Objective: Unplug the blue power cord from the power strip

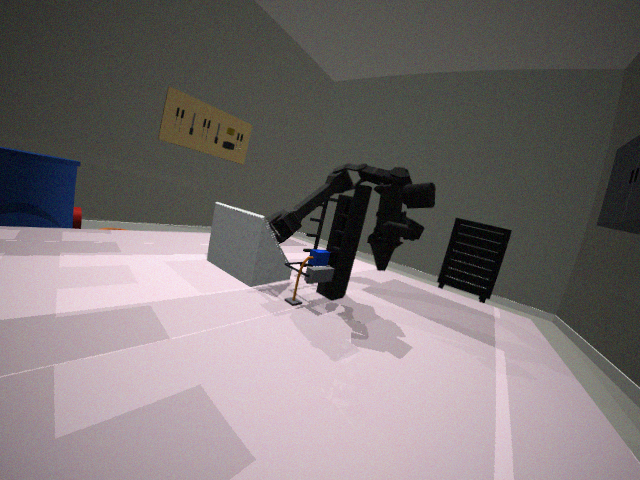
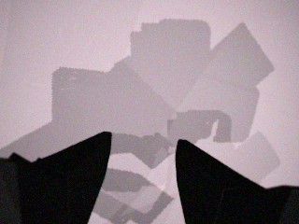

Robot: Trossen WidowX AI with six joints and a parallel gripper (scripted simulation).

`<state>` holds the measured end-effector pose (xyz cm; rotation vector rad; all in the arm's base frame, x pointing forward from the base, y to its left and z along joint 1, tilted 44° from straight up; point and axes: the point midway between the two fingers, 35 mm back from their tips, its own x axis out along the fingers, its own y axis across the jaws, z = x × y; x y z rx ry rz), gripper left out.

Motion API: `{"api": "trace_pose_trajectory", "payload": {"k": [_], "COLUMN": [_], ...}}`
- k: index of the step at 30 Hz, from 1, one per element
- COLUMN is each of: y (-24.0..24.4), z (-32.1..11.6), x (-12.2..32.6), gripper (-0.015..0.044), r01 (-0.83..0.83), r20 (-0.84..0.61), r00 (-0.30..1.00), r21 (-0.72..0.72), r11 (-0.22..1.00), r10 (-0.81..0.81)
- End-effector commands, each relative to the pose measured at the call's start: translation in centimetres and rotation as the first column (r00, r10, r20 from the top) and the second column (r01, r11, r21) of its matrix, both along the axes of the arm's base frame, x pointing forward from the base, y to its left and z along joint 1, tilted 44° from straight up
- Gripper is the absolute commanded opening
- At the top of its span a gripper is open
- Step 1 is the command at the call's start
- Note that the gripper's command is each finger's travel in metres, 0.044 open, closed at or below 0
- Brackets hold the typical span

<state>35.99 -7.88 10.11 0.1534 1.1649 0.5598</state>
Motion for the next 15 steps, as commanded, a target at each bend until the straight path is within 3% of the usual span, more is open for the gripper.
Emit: {"api": "trace_pose_trajectory", "payload": {"k": [1, 8, 15], "y": [-5.1, -7.3, -8.0], "z": [-3.7, -6.3, -8.0], "x": [-3.2, -7.8, -13.2], "gripper": [0.016, 0.016, 0.016], "r01": [0.557, 0.875, 0.904], "r20": [-0.383, -0.699, -0.817], "r00": [0.778, 0.288, -0.338], "r21": [0.055, -0.086, -0.419], "r11": [0.829, 0.476, 0.08], "r10": [-0.498, -0.655, -0.467]}}
